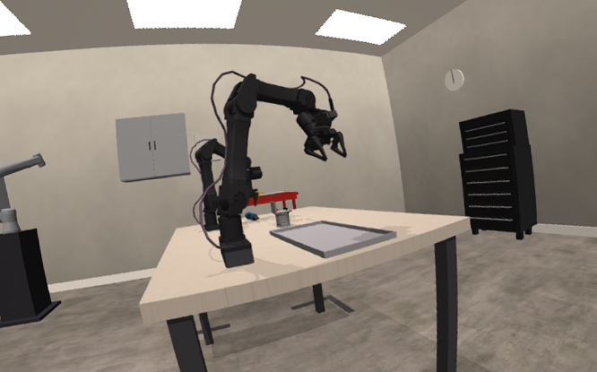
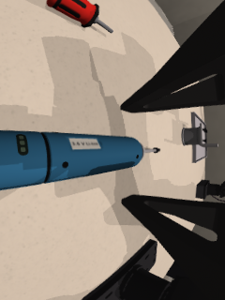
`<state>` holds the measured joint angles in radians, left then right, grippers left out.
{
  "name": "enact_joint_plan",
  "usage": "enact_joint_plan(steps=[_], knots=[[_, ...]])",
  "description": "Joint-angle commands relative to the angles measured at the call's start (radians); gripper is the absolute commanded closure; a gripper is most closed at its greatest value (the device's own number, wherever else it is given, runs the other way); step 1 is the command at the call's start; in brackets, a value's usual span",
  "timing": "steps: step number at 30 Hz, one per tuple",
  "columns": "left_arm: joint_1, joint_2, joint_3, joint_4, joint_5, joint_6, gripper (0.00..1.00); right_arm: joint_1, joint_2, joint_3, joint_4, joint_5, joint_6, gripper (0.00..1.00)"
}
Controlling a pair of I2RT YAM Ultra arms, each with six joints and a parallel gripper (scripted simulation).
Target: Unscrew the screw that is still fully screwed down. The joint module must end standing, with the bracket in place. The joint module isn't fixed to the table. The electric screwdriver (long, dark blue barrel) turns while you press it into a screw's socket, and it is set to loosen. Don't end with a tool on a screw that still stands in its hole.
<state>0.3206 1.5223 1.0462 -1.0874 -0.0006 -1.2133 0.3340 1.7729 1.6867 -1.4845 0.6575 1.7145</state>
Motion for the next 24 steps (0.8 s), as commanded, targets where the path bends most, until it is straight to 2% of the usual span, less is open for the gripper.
enact_joint_plan(steps=[1, 7, 19, 24], knots=[[0.0, -0.005, 0.007, -0.009, 0.0, -0.001, 0.35, -0.008, -0.002, -0.004, -0.017, 0.029, 0.009, 0.14], [0.0, -0.005, 0.007, -0.009, 0.0, -0.001, 0.35, -0.008, -0.002, -0.004, -0.017, 0.029, 0.009, 0.14], [-0.166, 0.102, 0.138, 0.23, 0.12, 0.099, 0.35, -0.008, -0.002, -0.004, -0.017, 0.029, 0.009, 0.14], [-0.151, 0.119, 0.144, 0.241, 0.121, 0.098, 0.35, -0.008, -0.002, -0.004, -0.017, 0.029, 0.009, 0.14]])
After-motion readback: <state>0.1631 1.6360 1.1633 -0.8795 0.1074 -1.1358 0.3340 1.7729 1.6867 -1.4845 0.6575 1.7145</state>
